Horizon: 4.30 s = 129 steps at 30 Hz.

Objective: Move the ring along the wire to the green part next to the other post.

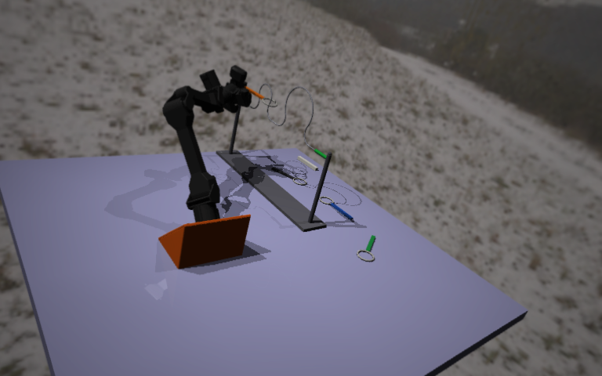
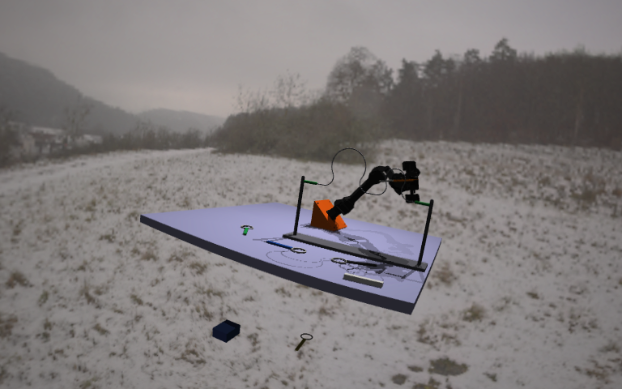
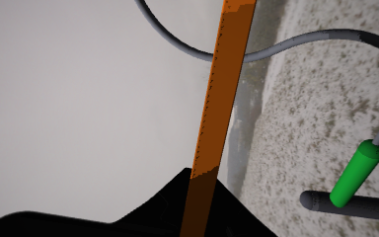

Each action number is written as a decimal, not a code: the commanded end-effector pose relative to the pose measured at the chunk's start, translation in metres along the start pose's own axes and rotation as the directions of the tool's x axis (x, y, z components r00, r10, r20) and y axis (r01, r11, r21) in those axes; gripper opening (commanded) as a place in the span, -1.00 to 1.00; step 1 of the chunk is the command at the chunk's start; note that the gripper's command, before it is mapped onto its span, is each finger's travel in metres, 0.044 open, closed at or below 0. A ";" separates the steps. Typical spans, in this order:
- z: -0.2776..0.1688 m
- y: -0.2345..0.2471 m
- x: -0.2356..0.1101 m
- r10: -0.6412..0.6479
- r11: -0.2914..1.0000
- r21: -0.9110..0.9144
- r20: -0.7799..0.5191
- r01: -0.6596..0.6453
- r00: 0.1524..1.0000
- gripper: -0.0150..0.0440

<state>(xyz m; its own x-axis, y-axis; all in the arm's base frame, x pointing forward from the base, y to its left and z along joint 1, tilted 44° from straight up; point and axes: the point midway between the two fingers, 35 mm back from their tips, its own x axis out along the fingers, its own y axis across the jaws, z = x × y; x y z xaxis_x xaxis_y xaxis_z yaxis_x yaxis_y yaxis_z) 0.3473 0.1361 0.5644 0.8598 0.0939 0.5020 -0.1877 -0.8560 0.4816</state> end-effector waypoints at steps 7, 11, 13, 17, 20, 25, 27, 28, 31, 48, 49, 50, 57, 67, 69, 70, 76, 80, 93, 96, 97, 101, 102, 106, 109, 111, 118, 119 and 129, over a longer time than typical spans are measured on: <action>0.000 -0.010 0.000 0.005 1.000 0.003 0.003 -0.005 1.000 -1.00; -0.001 -0.019 -0.001 -0.017 0.999 -0.036 -0.002 0.017 1.000 -1.00; 0.000 -0.024 -0.002 -0.032 0.998 -0.062 -0.005 0.032 0.999 -1.00; 0.001 -0.036 -0.004 -0.067 0.990 -0.124 -0.010 0.065 0.998 -1.00; 0.002 -0.046 -0.006 -0.098 0.980 -0.178 -0.012 0.094 0.995 -1.00; 0.007 -0.063 -0.010 -0.154 0.951 -0.274 -0.013 0.145 0.988 -1.00; 0.009 -0.070 -0.012 -0.177 0.935 -0.313 -0.011 0.165 0.984 -1.00; 0.010 -0.073 -0.014 -0.189 0.927 -0.333 -0.010 0.175 0.982 -1.00; 0.014 -0.083 -0.017 -0.225 0.897 -0.392 -0.005 0.205 0.974 -1.00; 0.050 -0.131 -0.043 -0.412 0.638 -0.691 0.068 0.341 0.908 -1.00; 0.053 -0.134 -0.045 -0.422 0.618 -0.705 0.075 0.347 0.904 -1.00; 0.056 -0.136 -0.047 -0.431 0.599 -0.719 0.082 0.353 0.899 -1.00; 0.074 -0.147 -0.059 -0.485 0.467 -0.798 0.129 0.381 0.865 -1.00; 0.105 -0.158 -0.078 -0.549 0.242 -0.883 0.216 0.401 0.808 -1.00; 0.112 -0.160 -0.081 -0.558 0.199 -0.894 0.234 0.401 0.796 -1.00; 0.115 -0.160 -0.083 -0.562 0.177 -0.899 0.243 0.401 0.791 -1.00; 0.132 -0.161 -0.093 -0.580 0.055 -0.917 0.294 0.396 0.760 -1.00; 0.143 -0.160 -0.099 -0.587 -0.014 -0.921 0.323 0.390 0.742 -1.00; 0.170 -0.154 -0.114 -0.594 -0.164 -0.915 0.390 0.369 0.704 -1.00; 0.174 -0.153 -0.116 -0.594 -0.180 -0.913 0.397 0.366 0.700 -1.00; 0.176 -0.153 -0.116 -0.593 -0.184 -0.913 0.399 0.365 0.699 -1.00; 0.180 -0.151 -0.119 -0.593 -0.198 -0.911 0.406 0.362 0.695 -1.00; 0.182 -0.151 -0.120 -0.593 -0.201 -0.910 0.407 0.362 0.695 -1.00; 0.186 -0.149 -0.122 -0.593 -0.212 -0.909 0.412 0.360 0.692 -1.00; 0.190 -0.148 -0.124 -0.592 -0.221 -0.907 0.417 0.358 0.690 -1.00; 0.192 -0.147 -0.125 -0.592 -0.228 -0.906 0.420 0.356 0.688 -1.00; 0.202 -0.144 -0.130 -0.590 -0.267 -0.899 0.438 0.348 0.679 -1.00; 0.204 -0.144 -0.131 -0.589 -0.276 -0.897 0.442 0.346 0.677 -1.00; 0.224 -0.135 -0.141 -0.579 -0.391 -0.865 0.496 0.313 0.648 -1.00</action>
<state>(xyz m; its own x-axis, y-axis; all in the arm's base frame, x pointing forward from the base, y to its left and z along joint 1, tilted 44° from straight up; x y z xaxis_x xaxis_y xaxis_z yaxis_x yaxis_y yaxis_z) 0.3593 0.1321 0.2706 0.9001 0.3176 -0.2982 -0.0673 0.7776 0.6252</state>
